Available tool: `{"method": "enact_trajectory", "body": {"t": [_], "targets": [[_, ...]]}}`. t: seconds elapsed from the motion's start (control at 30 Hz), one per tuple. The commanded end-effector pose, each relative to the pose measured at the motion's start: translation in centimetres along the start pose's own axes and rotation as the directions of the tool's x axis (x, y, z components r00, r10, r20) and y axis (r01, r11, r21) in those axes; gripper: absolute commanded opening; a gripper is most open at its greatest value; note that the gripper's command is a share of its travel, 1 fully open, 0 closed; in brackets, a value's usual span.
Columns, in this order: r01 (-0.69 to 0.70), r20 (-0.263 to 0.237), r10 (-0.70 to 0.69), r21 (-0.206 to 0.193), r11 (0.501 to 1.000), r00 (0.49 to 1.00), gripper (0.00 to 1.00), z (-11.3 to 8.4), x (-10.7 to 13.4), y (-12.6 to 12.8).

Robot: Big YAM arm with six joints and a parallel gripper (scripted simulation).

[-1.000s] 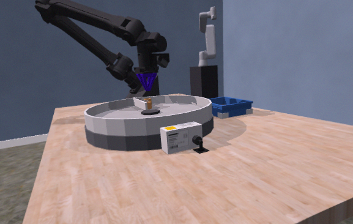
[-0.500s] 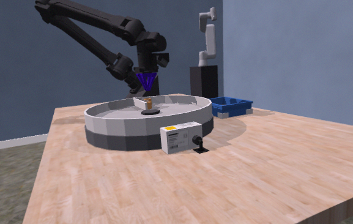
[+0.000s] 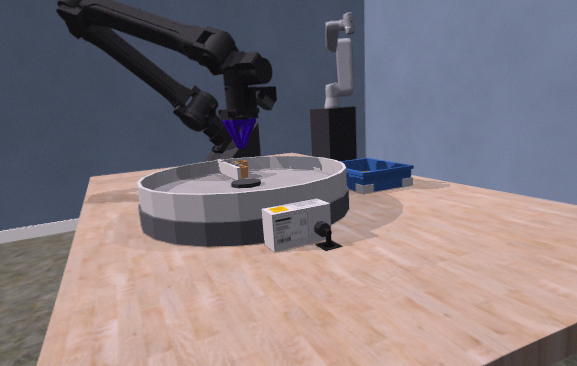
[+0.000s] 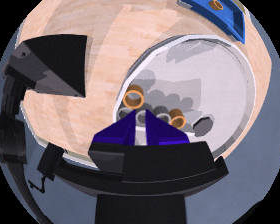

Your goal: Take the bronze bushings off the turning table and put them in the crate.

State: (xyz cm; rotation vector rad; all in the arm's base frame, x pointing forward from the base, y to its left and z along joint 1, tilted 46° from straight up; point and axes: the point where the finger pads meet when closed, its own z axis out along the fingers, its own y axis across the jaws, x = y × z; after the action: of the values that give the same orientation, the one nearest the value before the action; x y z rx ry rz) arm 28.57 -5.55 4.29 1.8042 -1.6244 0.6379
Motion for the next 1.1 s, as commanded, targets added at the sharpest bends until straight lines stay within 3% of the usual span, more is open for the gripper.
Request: {"method": "enact_trajectory", "body": {"t": [0.0, 1.07], "targets": [[0.015, 0.004, -0.015, 0.039, 0.999, 1.0, 0.13, -1.34, -0.15, -1.48], [0.009, 0.007, -0.009, 0.046, 0.999, 1.0, 0.13, -1.52, -0.12, -1.77]]}}
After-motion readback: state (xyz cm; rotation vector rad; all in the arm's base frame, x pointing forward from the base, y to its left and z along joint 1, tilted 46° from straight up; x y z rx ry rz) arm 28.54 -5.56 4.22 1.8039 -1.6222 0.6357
